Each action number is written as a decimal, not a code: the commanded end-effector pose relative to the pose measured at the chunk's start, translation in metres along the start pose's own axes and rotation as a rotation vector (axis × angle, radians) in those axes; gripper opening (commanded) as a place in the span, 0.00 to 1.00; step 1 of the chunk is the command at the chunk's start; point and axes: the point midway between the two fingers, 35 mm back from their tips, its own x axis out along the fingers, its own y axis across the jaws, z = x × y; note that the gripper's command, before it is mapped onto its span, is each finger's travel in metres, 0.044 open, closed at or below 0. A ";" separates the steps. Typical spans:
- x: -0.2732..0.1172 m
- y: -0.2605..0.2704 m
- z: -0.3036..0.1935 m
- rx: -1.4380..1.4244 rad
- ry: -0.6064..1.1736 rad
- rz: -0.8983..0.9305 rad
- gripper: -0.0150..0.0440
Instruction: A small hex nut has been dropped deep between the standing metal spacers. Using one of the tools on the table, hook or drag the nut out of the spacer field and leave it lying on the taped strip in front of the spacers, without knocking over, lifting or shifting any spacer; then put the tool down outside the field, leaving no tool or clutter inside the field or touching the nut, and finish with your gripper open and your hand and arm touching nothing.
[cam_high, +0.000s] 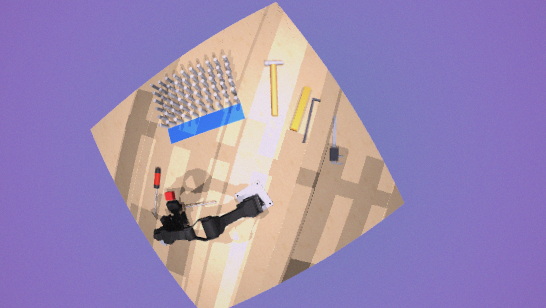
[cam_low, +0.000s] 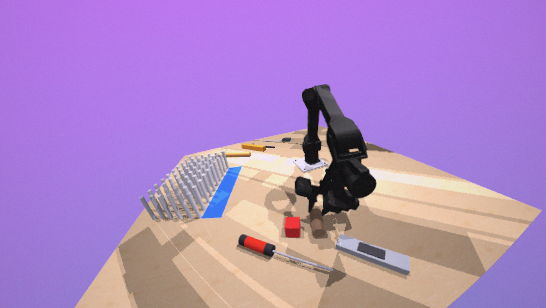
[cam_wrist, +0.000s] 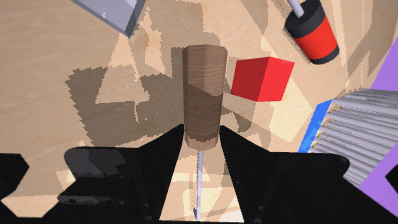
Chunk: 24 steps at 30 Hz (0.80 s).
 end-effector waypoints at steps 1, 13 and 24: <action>-0.007 -0.003 0.001 -0.001 -0.001 -0.001 0.37; -0.055 -0.024 0.000 0.000 0.000 0.000 0.25; -0.050 -0.032 -0.007 -0.243 -0.086 0.057 0.25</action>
